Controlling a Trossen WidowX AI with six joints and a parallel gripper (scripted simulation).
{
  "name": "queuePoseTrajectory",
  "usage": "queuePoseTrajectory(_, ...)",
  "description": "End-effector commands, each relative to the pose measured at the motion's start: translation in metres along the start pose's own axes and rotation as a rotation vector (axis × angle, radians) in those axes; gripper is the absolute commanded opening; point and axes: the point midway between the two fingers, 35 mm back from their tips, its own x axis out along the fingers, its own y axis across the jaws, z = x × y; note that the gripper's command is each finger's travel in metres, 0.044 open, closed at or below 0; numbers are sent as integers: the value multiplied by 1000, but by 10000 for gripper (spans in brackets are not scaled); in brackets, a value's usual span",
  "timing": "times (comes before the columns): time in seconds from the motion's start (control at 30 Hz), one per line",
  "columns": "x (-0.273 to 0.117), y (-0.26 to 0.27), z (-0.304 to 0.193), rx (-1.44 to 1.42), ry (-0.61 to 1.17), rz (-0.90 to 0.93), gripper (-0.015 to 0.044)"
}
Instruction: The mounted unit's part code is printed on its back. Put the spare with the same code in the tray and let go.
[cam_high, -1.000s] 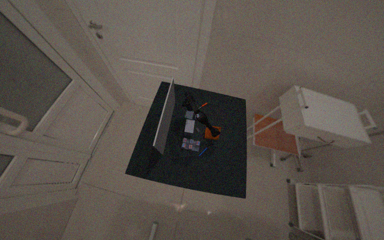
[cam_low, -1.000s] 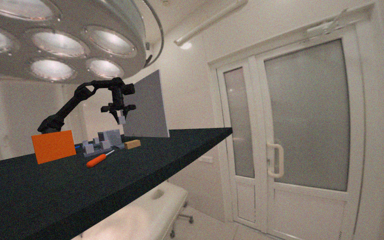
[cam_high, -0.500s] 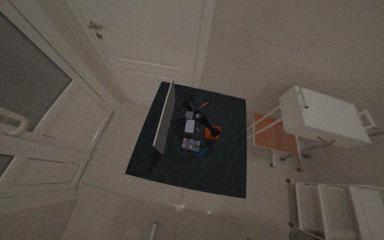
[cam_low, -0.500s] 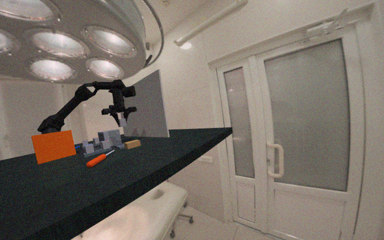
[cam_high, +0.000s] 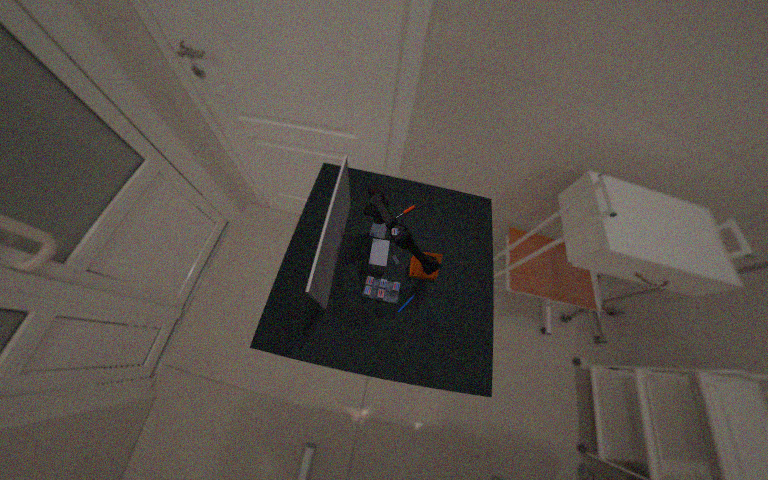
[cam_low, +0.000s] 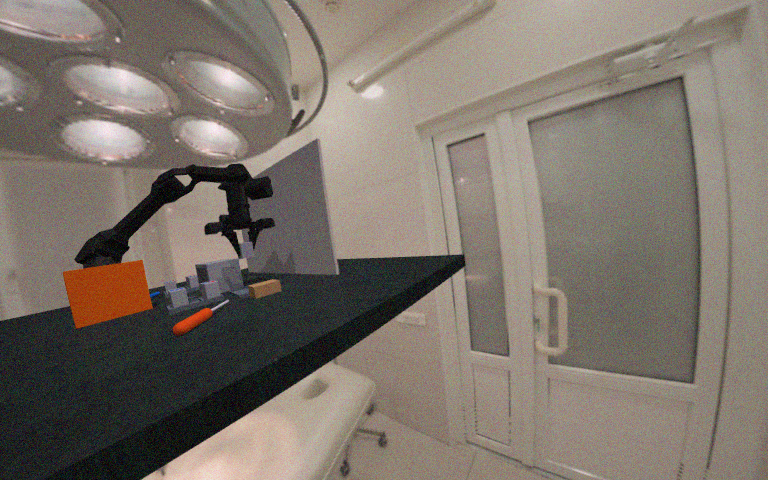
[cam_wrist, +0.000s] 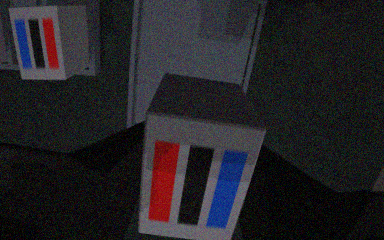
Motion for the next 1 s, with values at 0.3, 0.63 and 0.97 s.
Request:
queuePoseTrajectory(0.3, 13, -1, 0, 4, -3, -2, 0)
queuePoseTrajectory(0.63, 23, -1, 0, 4, -3, -2, 0)
queuePoseTrajectory(0.97, 32, -1, 0, 3, -4, -2, 0)
